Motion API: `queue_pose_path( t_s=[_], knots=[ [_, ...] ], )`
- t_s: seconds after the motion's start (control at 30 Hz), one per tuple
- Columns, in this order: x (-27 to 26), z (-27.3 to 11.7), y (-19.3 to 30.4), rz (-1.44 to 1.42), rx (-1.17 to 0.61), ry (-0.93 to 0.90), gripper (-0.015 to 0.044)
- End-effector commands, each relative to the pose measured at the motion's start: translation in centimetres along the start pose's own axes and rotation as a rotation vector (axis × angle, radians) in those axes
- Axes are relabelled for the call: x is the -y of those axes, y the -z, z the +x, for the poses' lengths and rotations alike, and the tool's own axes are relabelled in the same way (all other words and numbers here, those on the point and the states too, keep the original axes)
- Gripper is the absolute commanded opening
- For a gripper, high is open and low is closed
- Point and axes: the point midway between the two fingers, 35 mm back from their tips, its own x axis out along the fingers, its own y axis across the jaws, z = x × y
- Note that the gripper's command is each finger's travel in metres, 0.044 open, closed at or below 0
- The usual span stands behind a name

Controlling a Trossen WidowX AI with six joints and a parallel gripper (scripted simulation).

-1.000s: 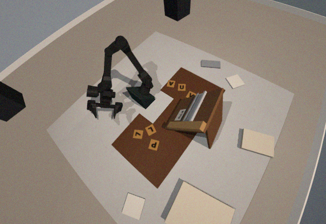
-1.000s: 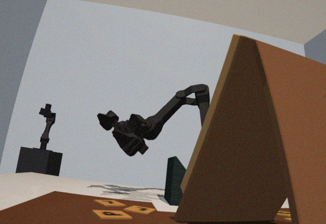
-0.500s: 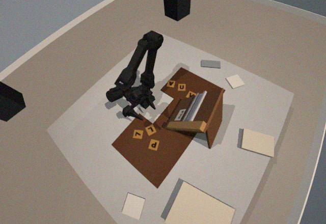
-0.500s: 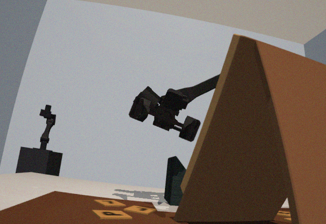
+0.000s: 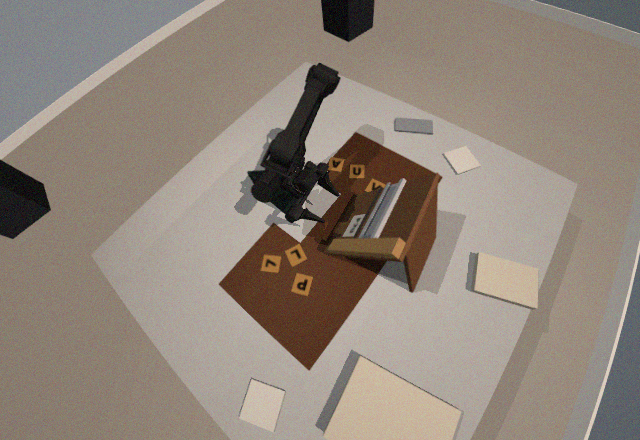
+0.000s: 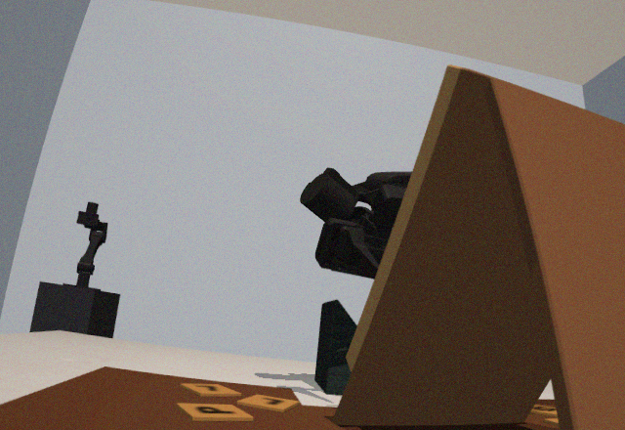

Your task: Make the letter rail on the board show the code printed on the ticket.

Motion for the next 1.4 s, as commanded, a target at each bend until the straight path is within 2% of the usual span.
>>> queue_pose_path(
  t_s=[0.0, 0.3, 0.5, 0.73, 1.17, 1.37],
  knots=[
    [-0.4, 0.2, 0.3, 0.016, -0.005, -0.011, 0.0440],
    [-0.1, 0.0, -0.4, 0.072, -0.029, 0.006, 0.0440],
    [0.8, -1.4, -5.1, 0.437, -0.137, 0.170, 0.0440],
    [-1.1, -3.2, -10.7, 0.971, -0.115, 0.369, 0.0440],
    [-5.0, -5.2, -15.1, 1.472, 0.028, 0.562, 0.0440],
    [-5.1, -5.2, -15.1, 1.485, 0.033, 0.567, 0.0440]
  ],
)
